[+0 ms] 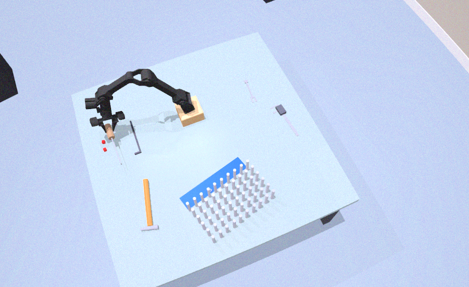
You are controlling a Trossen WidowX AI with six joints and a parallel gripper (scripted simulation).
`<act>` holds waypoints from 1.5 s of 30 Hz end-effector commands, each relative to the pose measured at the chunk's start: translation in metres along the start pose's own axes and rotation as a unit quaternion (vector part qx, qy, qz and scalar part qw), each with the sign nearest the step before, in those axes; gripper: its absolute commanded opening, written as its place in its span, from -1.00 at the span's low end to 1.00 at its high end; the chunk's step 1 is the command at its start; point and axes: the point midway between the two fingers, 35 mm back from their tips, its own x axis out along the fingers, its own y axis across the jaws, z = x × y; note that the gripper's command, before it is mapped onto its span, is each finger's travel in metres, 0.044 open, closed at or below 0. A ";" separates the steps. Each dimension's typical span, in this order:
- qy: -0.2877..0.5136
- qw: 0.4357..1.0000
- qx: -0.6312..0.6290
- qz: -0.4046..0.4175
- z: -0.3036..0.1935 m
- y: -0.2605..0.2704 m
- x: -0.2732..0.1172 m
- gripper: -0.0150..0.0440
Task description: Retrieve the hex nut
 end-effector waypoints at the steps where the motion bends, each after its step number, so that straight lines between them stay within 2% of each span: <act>1: 0.005 1.000 -0.001 0.001 0.001 -0.001 0.004 -0.49; 45: 0.005 1.000 -0.001 0.001 0.016 -0.017 0.042 -0.49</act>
